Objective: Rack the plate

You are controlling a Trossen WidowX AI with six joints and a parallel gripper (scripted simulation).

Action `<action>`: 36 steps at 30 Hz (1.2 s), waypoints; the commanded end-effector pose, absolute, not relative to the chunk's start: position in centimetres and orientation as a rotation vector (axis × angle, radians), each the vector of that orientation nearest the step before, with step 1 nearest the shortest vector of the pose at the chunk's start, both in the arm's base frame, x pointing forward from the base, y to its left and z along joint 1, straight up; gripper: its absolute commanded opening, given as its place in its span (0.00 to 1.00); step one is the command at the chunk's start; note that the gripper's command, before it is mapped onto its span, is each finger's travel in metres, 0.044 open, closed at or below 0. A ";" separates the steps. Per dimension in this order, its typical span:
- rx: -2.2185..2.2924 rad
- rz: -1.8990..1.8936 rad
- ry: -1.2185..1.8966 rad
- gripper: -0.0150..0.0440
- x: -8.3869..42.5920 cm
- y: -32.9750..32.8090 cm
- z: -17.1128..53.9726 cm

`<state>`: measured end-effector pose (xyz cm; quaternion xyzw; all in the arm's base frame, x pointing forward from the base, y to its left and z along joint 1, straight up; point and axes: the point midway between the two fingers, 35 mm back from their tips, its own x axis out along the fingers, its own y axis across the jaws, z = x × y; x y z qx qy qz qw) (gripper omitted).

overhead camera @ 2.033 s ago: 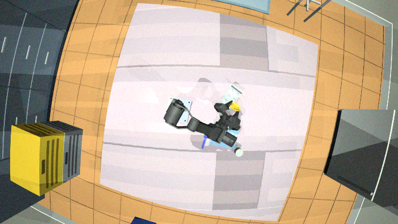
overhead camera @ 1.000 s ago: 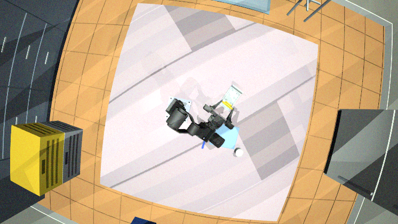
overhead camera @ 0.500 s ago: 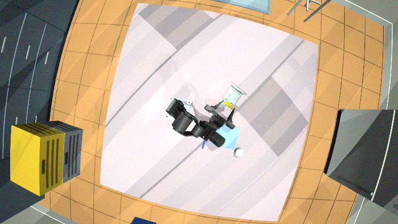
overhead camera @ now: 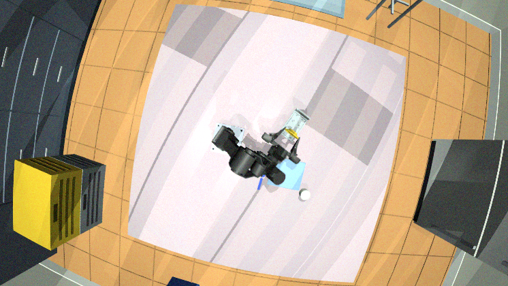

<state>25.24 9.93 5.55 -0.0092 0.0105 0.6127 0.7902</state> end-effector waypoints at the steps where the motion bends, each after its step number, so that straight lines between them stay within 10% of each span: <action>1: -0.015 1.319 0.029 0.25 25.0 10.2 5.3; 31: -0.016 1.323 0.023 0.25 24.4 10.5 3.5; 36: -0.017 1.323 0.021 0.48 24.4 10.5 3.5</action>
